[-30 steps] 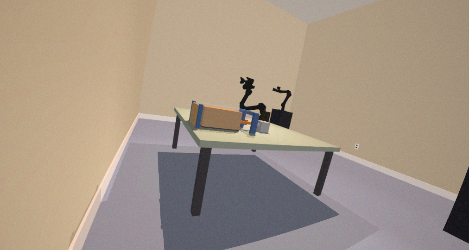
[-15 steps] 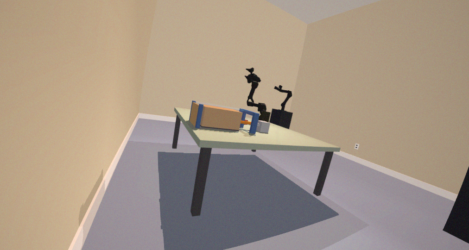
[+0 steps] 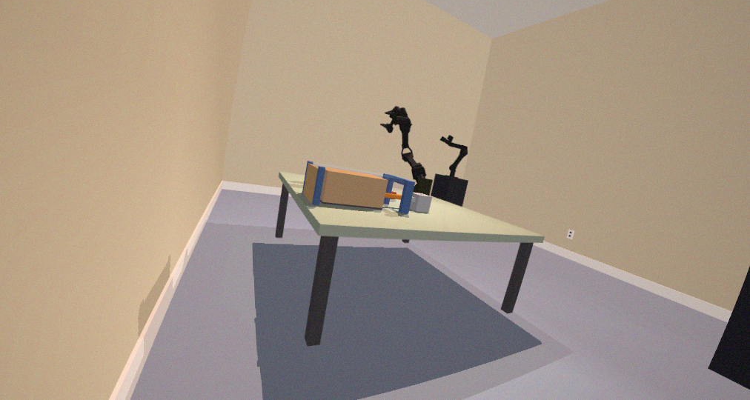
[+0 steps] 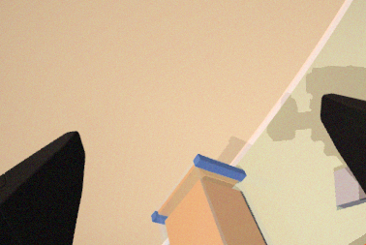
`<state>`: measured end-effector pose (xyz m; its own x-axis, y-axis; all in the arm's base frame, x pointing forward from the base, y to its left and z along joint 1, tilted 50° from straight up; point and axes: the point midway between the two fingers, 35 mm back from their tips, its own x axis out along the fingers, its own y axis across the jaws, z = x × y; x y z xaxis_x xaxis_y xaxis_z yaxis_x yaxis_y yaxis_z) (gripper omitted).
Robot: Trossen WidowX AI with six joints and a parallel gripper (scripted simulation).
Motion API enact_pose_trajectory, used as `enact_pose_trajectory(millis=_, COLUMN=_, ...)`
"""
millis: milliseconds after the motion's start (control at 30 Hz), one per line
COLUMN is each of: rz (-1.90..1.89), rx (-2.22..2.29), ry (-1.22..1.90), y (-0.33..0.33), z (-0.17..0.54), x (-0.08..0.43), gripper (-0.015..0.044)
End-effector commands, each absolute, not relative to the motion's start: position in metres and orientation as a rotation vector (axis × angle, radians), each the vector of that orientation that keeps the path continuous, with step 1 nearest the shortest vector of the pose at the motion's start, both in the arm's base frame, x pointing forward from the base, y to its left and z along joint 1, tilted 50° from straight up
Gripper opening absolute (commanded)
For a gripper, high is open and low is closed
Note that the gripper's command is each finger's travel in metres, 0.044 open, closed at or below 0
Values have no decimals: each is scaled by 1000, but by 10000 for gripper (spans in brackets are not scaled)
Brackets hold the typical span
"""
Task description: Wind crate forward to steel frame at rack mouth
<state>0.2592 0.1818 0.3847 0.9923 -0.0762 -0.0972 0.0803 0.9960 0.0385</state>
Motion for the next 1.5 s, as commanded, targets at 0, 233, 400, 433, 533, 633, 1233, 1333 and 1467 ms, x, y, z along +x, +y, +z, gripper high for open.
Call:
enact_pose_trajectory(millis=0, rz=-152, rx=-212, ry=178, y=170, z=361, x=288, gripper=440)
enact_pose_trajectory(millis=233, rz=-251, rx=-663, ry=417, y=123, z=306, x=338, gripper=440)
enact_pose_trajectory(millis=400, rz=-270, rx=-1029, ry=697, y=73, z=258, x=367, gripper=440)
enact_pose_trajectory(millis=433, rz=-262, rx=-1105, ry=770, y=60, z=247, x=372, gripper=440)
enact_pose_trajectory(millis=533, rz=-204, rx=-1310, ry=1002, y=18, z=213, x=381, gripper=440)
enact_pose_trajectory(millis=633, rz=-99, rx=-1467, ry=1237, y=-24, z=181, x=382, gripper=440)
enact_pose_trajectory(millis=1233, rz=366, rx=-1649, ry=1761, y=-125, z=108, x=351, gripper=440)
enact_pose_trajectory(millis=1333, rz=366, rx=-1648, ry=1761, y=-137, z=100, x=350, gripper=440)
enact_pose_trajectory(millis=1467, rz=365, rx=-1650, ry=1762, y=-152, z=90, x=347, gripper=440)
